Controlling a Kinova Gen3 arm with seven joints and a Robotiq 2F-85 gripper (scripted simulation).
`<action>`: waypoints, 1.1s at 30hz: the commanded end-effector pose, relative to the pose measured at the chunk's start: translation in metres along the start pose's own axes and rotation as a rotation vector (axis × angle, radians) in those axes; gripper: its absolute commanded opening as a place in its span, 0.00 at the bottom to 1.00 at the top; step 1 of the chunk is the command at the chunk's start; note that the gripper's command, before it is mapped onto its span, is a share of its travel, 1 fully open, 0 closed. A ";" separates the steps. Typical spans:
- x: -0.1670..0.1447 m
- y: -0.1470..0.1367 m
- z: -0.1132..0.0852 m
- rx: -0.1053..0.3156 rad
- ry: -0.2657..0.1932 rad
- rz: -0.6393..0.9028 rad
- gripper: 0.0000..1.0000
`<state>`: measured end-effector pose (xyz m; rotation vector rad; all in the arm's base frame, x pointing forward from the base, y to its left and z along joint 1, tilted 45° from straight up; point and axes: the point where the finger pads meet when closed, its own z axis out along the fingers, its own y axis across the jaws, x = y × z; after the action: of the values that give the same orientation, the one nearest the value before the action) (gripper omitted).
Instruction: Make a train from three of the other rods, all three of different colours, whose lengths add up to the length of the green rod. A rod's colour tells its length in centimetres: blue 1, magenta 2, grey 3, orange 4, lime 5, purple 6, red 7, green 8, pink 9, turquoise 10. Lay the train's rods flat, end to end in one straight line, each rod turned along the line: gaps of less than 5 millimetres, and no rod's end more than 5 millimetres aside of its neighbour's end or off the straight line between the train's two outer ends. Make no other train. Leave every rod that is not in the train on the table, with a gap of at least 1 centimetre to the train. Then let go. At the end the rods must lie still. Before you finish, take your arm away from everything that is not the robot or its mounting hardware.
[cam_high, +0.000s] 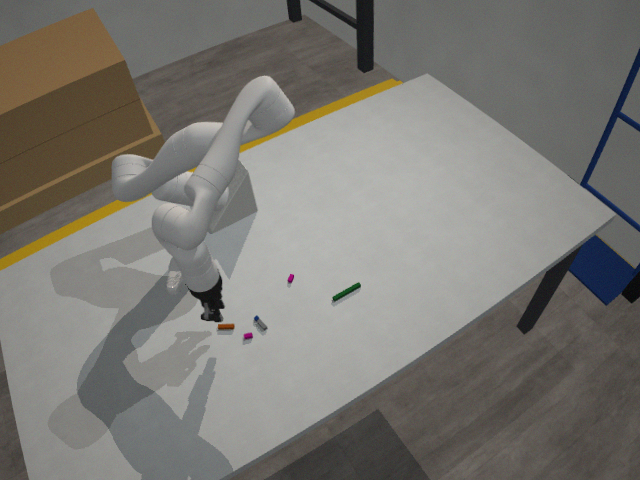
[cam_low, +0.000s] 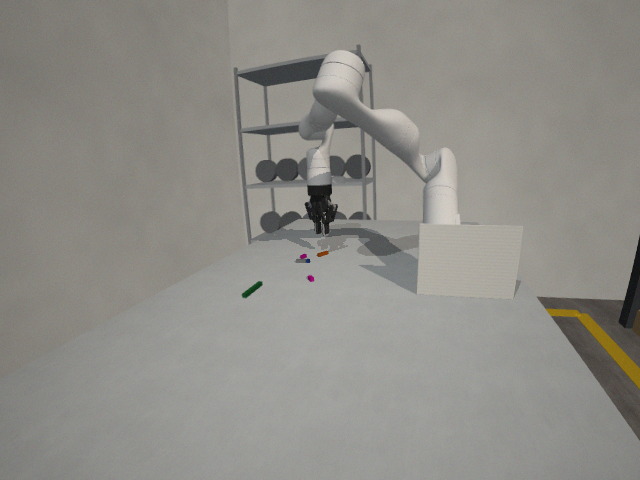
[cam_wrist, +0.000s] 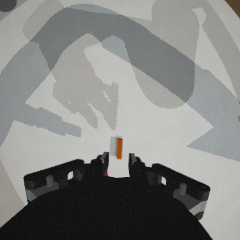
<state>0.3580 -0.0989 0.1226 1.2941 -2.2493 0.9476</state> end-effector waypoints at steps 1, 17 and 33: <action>0.000 0.000 -0.001 0.001 -0.001 0.000 0.24; 0.000 0.000 0.006 0.001 -0.001 0.000 0.24; 0.000 0.000 0.026 0.001 -0.001 0.000 0.24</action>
<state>0.3598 -0.1146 0.1055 1.3017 -2.2504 0.9488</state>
